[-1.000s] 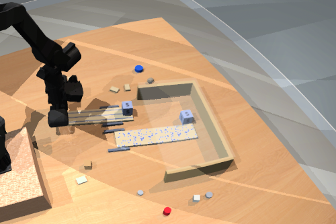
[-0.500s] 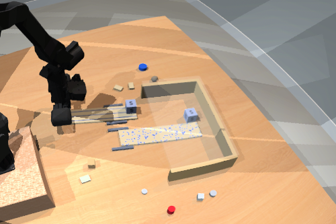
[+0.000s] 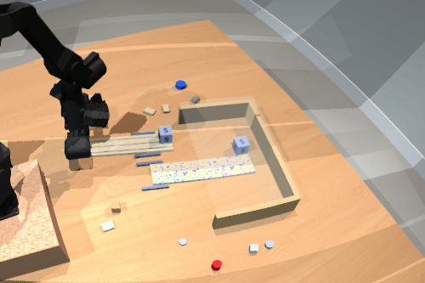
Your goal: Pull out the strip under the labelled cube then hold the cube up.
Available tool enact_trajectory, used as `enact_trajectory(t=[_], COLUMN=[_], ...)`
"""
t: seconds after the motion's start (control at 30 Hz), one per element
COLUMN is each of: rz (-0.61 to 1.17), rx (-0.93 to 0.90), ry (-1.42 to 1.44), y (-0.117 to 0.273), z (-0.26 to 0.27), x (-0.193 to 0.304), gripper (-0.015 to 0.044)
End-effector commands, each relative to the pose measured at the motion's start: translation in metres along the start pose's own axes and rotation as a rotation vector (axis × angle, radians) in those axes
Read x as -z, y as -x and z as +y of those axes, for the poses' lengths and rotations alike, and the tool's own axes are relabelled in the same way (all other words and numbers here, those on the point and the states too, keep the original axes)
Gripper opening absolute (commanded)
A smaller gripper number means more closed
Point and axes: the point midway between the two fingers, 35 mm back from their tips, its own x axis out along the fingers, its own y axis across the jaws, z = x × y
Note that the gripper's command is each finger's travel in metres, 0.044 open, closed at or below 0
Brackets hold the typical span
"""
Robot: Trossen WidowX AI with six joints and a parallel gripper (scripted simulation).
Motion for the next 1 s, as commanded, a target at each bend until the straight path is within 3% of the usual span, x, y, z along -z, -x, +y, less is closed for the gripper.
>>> enact_trajectory(t=[0.0, 0.13, 0.3, 0.83, 0.97], rz=[0.001, 0.025, 0.027, 0.021, 0.02], rx=[0.001, 0.017, 0.018, 0.018, 0.019], ry=[0.0, 0.003, 0.003, -0.04, -0.04], y=[0.002, 0.041, 0.043, 0.048, 0.05], z=[0.0, 0.002, 0.002, 0.001, 0.001], x=[0.0, -0.002, -0.002, -0.067, -0.082], gripper=[0.0, 0.0, 0.0, 0.042, 0.044])
